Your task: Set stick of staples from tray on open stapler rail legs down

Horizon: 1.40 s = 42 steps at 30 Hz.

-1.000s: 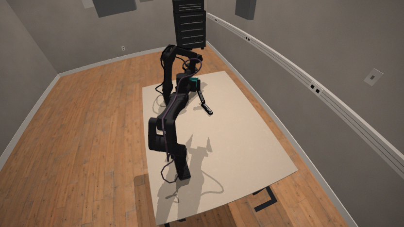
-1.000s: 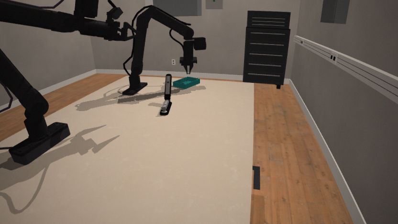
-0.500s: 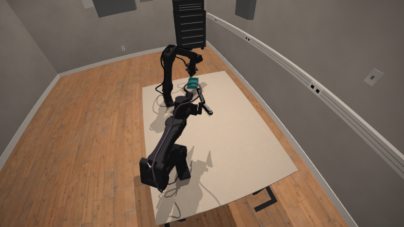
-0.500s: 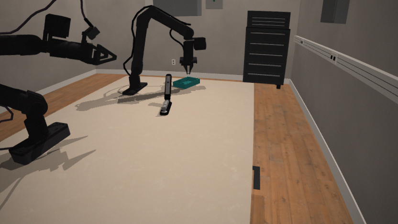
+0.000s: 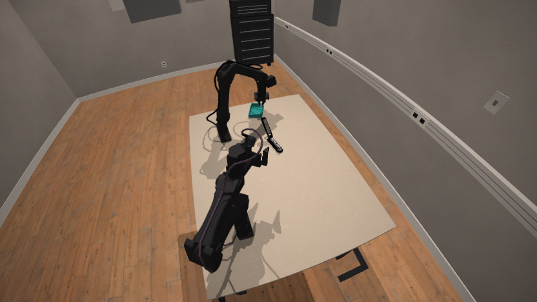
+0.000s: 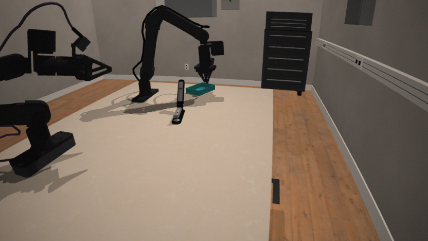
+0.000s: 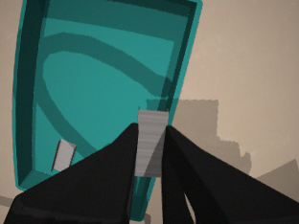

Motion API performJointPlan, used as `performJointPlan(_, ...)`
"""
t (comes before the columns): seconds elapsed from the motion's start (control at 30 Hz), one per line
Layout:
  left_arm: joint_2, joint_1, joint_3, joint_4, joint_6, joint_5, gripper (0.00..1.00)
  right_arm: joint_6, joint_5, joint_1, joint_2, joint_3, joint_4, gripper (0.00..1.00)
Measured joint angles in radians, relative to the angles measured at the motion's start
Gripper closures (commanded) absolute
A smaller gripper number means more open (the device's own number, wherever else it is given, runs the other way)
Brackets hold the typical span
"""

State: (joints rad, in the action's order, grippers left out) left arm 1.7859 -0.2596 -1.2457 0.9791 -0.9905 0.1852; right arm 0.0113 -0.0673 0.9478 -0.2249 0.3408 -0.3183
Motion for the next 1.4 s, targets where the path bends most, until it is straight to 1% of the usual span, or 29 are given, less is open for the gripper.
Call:
performJointPlan(0.37,-0.01,0.173,0.0,-0.03,0.334,-0.059,0.94,0.0,0.0,-0.006,0.034,-0.018,-0.028,0.0)
performJointPlan(0.6,-0.017,0.243,0.0,-0.047,0.52,-0.091,0.94,0.0,0.0,-0.007,0.036,-0.018,-0.031,0.0)
performJointPlan(0.9,-0.021,0.385,-0.009,-0.07,0.785,-0.14,0.94,0.0,0.0,-0.007,0.036,-0.018,-0.032,0.0)
performJointPlan(1.17,-0.031,0.468,-0.019,-0.093,0.999,-0.177,0.94,0.0,0.0,-0.007,0.036,-0.018,-0.032,0.0)
performJointPlan(1.4,-0.031,0.58,-0.019,-0.112,1.203,-0.216,0.94,0.0,0.0,-0.007,0.036,-0.018,-0.032,0.0)
